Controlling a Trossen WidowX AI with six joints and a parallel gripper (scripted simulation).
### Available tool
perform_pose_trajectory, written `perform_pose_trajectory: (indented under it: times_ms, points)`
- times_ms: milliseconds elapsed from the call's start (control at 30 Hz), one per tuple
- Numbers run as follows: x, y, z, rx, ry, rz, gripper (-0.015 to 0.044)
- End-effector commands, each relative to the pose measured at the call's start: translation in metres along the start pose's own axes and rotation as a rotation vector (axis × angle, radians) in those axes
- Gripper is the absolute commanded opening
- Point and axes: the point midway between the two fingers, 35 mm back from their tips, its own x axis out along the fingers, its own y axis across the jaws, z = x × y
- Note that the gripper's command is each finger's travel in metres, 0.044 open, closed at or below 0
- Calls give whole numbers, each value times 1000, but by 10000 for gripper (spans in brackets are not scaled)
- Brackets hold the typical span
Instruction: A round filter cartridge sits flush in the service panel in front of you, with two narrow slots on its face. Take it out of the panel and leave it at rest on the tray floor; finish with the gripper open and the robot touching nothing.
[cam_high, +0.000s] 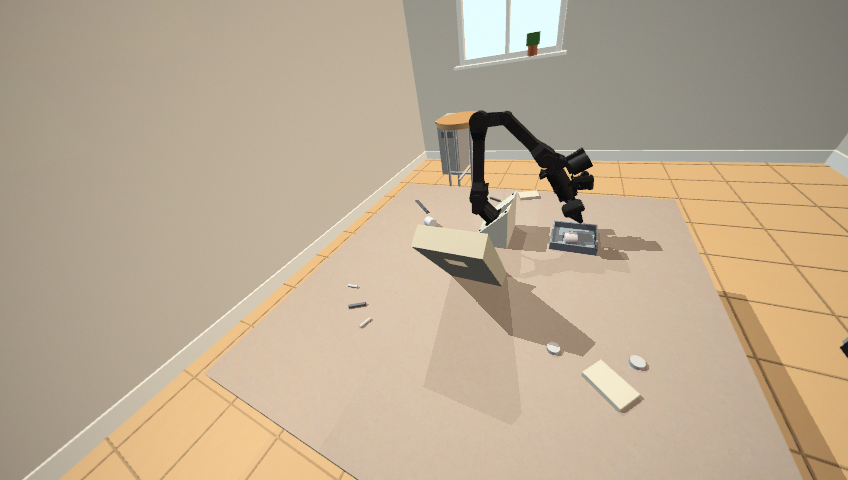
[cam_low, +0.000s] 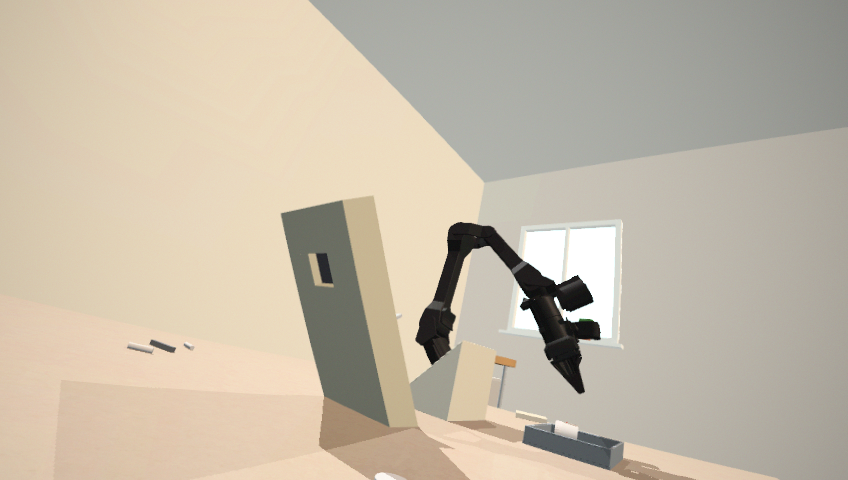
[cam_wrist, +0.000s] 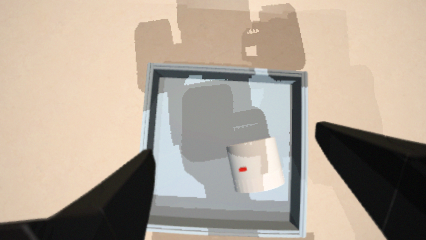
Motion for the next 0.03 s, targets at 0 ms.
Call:
perform_pose_trajectory:
  times_ms: [0]
  points:
    - [1, 0, -2, 1, 3, 0, 440]
